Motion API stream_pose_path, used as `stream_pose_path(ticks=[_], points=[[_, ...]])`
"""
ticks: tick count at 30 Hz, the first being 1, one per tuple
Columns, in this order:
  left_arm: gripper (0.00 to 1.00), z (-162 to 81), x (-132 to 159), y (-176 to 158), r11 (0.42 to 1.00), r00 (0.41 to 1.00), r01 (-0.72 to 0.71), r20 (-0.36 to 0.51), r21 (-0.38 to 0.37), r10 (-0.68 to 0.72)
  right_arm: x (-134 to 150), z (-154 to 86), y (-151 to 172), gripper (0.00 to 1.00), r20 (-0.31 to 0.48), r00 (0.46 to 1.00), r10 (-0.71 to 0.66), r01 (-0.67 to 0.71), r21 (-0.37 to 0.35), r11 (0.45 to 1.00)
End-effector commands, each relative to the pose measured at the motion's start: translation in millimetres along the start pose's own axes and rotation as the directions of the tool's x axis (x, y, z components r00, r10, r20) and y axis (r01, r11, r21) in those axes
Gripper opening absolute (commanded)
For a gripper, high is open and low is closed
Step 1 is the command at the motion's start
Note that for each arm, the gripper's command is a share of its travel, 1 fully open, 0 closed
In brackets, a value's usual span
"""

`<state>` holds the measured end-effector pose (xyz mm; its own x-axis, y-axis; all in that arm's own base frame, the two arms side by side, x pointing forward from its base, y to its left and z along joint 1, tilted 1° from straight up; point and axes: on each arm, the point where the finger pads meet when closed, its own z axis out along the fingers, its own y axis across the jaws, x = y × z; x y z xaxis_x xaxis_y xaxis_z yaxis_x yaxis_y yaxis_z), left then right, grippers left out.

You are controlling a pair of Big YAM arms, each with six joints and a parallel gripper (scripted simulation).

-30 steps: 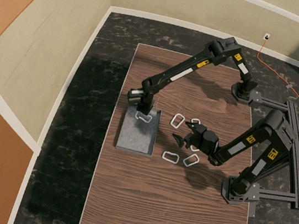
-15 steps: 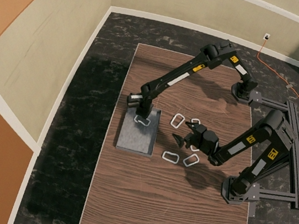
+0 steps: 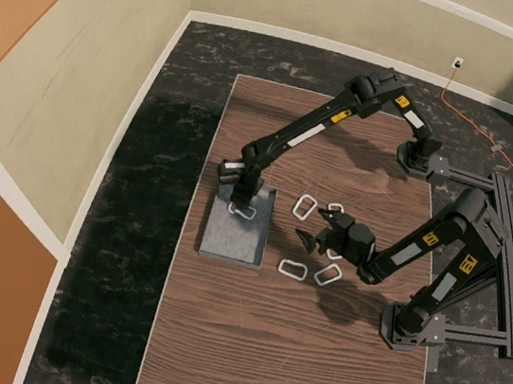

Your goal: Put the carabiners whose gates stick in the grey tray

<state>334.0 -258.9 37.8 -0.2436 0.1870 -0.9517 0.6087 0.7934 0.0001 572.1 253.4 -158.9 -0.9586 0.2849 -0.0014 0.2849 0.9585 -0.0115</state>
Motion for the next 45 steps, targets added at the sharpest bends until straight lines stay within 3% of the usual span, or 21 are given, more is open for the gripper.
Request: stream_pose_path(ticks=[1,4,6,11,13,17,19,22,23,27,29,32,38,39,40,45], points=[[1.00,2.9,-14.2,-1.2,1.000,0.999,-0.012,0.041,0.003,0.011,-9.1,-28.2,7.4,0.82,0.025,1.000,0.017,-0.016,-0.024,1.000],[1.00,2.9,-14.2,-1.2,1.000,0.999,-0.012,0.041,0.003,0.011,-7.5,-30.1,8.0,0.82,0.024,1.000,0.015,-0.015,-0.024,1.000],[1.00,2.9,-14.2,-1.2,1.000,0.999,-0.012,0.041,0.003,0.011,11.9,-11.4,1.6,0.82,-0.013,1.000,0.005,-0.005,0.010,1.000],[1.00,2.9,-14.2,-1.2,1.000,0.999,-0.012,0.041,0.003,0.011,20.4,-11.9,1.5,0.82,-0.025,1.000,0.005,-0.004,0.023,1.000],[1.00,2.9,-14.2,-1.2,1.000,0.999,-0.012,0.041,0.003,0.011,9.0,-37.7,11.9,0.82,0.008,1.000,0.005,-0.005,-0.007,1.000],[1.00,2.9,-14.2,-1.2,1.000,0.999,-0.012,0.041,0.003,0.011,-6.5,-49.2,1.3,0.82,0.023,1.000,0.015,-0.014,-0.021,1.000],[1.00,2.9,-14.2,-1.2,1.000,0.999,-0.012,0.041,0.003,0.011,-18.2,-66.3,11.0,0.82,0.048,0.999,0.016,-0.014,-0.043,0.999],[1.00,2.9,-14.2,-1.2,1.000,0.999,-0.012,0.041,0.003,0.011,-12.3,-61.6,16.0,0.82,0.040,0.999,0.005,-0.003,-0.036,0.999],[1.00,2.9,-14.2,-1.2,1.000,0.999,-0.012,0.041,0.003,0.011,-17.9,-83.5,21.1,0.82,0.061,0.998,0.008,-0.004,-0.055,0.998],[1.00,2.9,-14.2,-1.2,1.000,0.999,-0.012,0.041,0.003,0.011,-22.8,-119.1,24.7,0.82,0.079,0.997,0.007,-0.001,-0.073,0.997],[1.00,2.9,-14.2,-1.2,1.000,0.999,-0.012,0.041,0.003,0.011,-10.5,-72.6,3.8,0.82,0.021,1.000,0.005,-0.004,-0.021,1.000],[1.00,2.9,-14.2,-1.2,1.000,0.999,-0.012,0.041,0.003,0.011,-6.5,-59.5,-2.9,0.82,0.010,1.000,0.006,-0.006,-0.010,1.000],[1.00,2.9,-14.2,-1.2,1.000,0.999,-0.012,0.041,0.003,0.011,0.1,-55.7,-0.3,0.82,0.003,1.000,-0.005,0.005,-0.003,1.000],[1.00,2.9,-14.2,-1.2,1.000,0.999,-0.012,0.041,0.003,0.011,-9.6,-86.4,8.6,0.94,0.050,0.999,-0.014,0.016,-0.042,0.999],[1.00,2.9,-14.2,-1.2,1.000,0.999,-0.012,0.041,0.003,0.011,0.9,-79.6,6.0,1.00,0.039,0.998,-0.039,0.040,-0.031,0.999],[1.00,2.9,-14.2,-1.2,1.000,0.999,-0.012,0.041,0.003,0.011,6.3,-91.0,22.7,1.00,0.162,0.958,-0.235,0.247,-0.058,0.967]])
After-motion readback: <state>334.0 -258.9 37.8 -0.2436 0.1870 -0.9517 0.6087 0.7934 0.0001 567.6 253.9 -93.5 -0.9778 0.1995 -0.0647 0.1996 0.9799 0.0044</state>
